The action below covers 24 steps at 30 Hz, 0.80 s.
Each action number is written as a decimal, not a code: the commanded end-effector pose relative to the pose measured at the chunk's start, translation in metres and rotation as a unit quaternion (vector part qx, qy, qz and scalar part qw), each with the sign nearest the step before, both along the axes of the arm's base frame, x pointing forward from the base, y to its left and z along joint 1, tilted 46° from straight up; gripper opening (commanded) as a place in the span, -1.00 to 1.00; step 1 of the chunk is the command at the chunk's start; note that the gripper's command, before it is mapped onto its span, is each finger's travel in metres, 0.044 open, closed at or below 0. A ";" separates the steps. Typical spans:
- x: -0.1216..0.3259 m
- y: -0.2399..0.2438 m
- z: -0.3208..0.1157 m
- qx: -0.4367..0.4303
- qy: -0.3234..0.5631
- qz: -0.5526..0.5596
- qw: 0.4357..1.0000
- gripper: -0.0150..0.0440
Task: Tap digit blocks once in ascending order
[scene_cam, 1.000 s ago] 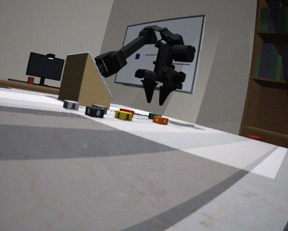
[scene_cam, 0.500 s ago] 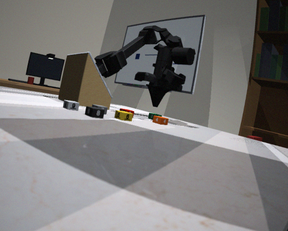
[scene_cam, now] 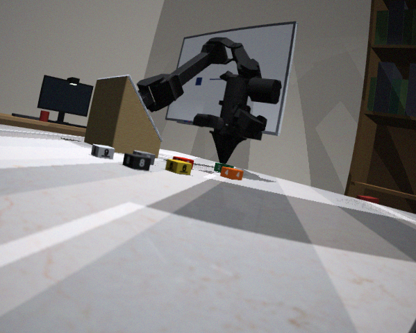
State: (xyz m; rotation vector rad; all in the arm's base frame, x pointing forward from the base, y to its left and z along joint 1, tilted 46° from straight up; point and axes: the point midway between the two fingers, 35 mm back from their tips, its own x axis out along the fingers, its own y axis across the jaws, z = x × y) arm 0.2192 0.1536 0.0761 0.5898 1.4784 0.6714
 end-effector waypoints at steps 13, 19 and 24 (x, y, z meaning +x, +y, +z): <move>0.000 -0.018 0.015 -0.003 0.003 -0.002 1.000 -0.42; 0.004 -0.063 0.056 -0.007 0.003 -0.003 1.000 -0.42; 0.002 -0.076 0.071 -0.004 0.003 -0.003 1.000 -0.42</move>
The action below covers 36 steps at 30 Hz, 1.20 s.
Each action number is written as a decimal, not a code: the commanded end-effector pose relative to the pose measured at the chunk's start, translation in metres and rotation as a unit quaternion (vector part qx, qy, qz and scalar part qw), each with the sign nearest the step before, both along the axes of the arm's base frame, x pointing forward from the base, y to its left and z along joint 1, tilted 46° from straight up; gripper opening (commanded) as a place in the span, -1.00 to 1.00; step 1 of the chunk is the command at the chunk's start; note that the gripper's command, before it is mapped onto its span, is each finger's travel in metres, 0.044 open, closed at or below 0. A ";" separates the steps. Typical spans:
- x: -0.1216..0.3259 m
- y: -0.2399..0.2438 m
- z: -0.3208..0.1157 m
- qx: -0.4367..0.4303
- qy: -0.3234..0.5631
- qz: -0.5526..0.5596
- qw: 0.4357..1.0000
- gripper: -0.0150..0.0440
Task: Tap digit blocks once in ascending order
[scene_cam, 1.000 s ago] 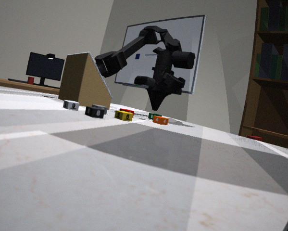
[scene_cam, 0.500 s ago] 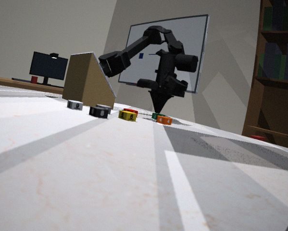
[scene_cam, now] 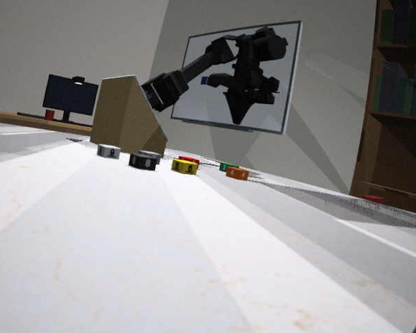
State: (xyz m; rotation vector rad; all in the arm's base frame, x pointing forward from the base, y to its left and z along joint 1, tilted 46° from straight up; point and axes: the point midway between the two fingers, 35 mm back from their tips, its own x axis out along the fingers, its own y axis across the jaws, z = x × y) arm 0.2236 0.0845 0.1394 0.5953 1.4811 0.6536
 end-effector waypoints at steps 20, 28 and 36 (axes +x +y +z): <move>0.006 -0.069 -0.115 -0.005 0.000 0.003 1.000 -0.42; 0.002 -0.038 -0.142 -0.001 0.000 0.004 1.000 -0.42; 0.002 -0.029 -0.151 -0.002 0.000 0.004 1.000 -0.42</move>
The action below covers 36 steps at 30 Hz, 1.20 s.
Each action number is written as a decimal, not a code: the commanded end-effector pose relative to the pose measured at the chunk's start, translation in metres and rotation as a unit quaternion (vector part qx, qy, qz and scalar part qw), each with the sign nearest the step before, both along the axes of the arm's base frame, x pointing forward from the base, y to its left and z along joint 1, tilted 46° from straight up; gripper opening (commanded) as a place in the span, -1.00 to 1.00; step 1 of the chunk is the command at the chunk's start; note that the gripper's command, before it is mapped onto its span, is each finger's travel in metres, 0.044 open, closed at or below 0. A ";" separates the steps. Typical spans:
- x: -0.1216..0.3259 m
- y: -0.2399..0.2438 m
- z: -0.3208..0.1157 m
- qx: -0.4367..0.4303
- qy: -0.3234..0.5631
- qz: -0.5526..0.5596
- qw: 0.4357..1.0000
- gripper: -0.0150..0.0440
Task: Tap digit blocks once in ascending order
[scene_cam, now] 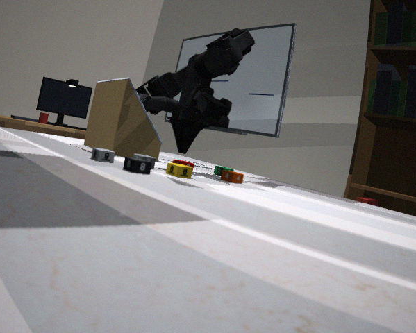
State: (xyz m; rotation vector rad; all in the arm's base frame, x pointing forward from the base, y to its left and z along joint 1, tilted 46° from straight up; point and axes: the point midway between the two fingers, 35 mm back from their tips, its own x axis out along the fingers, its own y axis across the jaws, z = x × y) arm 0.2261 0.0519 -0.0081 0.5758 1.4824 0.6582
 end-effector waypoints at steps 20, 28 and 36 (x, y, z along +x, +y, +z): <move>-0.001 -0.006 0.007 0.003 0.003 -0.003 1.000 -0.42; 0.003 -0.058 0.055 0.000 0.003 -0.004 1.000 -0.42; 0.019 -0.059 0.071 -0.001 0.003 -0.003 1.000 -0.42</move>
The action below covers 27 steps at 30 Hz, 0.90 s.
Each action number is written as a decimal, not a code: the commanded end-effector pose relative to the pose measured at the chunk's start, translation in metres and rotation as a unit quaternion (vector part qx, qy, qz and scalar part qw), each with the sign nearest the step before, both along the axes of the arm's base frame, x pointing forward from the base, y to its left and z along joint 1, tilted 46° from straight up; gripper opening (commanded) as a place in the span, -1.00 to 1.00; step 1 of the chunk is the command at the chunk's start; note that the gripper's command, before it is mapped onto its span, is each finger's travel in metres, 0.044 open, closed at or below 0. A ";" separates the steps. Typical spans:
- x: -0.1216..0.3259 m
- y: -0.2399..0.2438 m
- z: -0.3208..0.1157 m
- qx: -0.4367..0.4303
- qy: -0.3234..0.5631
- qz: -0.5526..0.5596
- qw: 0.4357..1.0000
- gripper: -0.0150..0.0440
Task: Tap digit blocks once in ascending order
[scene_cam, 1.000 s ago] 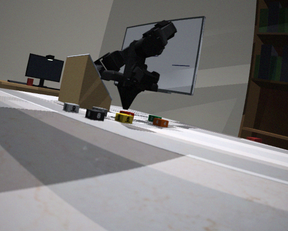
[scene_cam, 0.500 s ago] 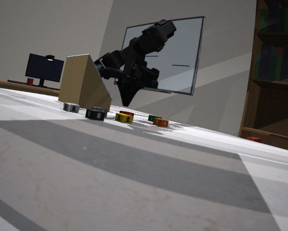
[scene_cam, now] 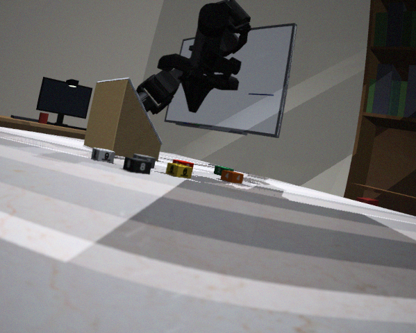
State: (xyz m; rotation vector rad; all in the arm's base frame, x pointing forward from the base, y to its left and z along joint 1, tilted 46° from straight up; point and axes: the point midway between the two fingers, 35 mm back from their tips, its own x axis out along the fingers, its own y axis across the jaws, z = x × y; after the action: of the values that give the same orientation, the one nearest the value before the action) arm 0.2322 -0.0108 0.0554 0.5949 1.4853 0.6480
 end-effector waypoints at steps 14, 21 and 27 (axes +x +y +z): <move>0.087 0.058 0.043 0.000 -0.004 0.005 1.000 -0.42; 0.084 0.109 -0.005 0.002 -0.005 0.005 1.000 -0.42; 0.084 0.111 -0.007 0.002 -0.005 0.005 1.000 -0.42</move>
State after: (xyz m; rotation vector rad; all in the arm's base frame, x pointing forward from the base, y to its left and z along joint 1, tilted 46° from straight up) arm 0.3154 0.0992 0.0492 0.5767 1.4860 0.6643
